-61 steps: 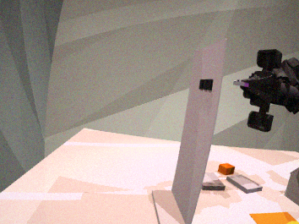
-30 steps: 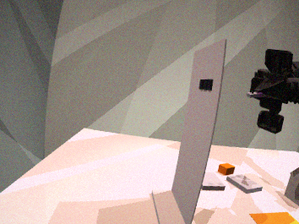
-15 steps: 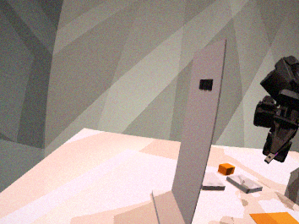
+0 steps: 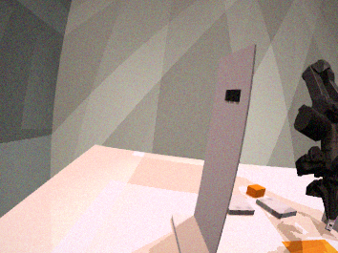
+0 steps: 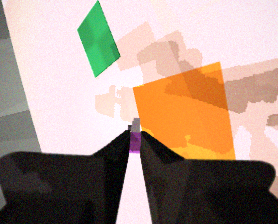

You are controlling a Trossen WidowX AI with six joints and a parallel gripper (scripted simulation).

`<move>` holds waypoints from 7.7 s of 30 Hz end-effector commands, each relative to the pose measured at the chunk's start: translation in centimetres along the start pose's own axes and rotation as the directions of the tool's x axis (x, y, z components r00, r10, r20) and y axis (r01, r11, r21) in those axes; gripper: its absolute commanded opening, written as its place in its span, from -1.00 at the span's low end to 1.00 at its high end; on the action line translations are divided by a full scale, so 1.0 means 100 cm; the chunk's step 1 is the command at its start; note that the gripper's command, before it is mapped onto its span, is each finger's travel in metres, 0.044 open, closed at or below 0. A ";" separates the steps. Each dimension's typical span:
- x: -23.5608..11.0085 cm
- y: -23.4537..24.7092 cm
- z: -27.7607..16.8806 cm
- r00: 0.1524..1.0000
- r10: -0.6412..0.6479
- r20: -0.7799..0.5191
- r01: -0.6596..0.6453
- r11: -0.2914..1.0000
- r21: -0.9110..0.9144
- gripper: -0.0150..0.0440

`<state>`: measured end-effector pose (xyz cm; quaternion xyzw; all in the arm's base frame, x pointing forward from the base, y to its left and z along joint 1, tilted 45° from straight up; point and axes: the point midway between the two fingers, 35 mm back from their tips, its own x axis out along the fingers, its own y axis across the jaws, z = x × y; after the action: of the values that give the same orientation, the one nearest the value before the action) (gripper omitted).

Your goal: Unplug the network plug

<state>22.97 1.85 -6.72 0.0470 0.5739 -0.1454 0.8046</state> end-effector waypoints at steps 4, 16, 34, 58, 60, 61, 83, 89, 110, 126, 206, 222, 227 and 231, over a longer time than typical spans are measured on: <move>0.003 -0.007 -0.006 0.999 -0.030 -0.038 0.029 0.999 -0.021 -0.49; 0.014 -0.014 -0.005 0.999 -0.030 -0.039 0.029 0.999 -0.021 -0.49; 0.031 -0.026 -0.005 0.999 -0.030 -0.040 0.029 0.999 -0.021 -0.49; 0.050 -0.043 -0.008 0.999 -0.032 -0.039 0.031 0.999 -0.022 -0.49; 0.050 -0.043 -0.008 0.999 -0.032 -0.039 0.031 0.999 -0.022 -0.49; 0.051 -0.044 -0.008 0.999 -0.032 -0.039 0.031 0.999 -0.022 -0.49; 0.051 -0.045 -0.007 0.999 -0.037 -0.038 0.036 0.999 -0.020 0.04; 0.048 -0.045 -0.007 0.999 -0.037 -0.038 0.036 0.999 -0.020 0.04; 0.033 -0.043 -0.006 0.999 -0.034 -0.038 0.033 0.999 -0.021 0.04; 0.021 -0.036 -0.004 0.999 -0.032 -0.040 0.031 0.999 -0.021 0.04; -0.097 0.052 0.001 0.999 -0.024 -0.046 0.023 1.000 -0.020 0.04; -0.127 0.068 -0.002 0.999 -0.026 -0.041 0.025 0.999 -0.020 0.48; -0.127 0.068 -0.002 0.999 -0.026 -0.041 0.025 0.999 -0.020 0.93; -0.127 0.068 -0.002 0.999 -0.026 -0.041 0.025 0.999 -0.020 1.00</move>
<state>20.89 10.71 4.41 0.0352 0.5940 -0.1461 0.7903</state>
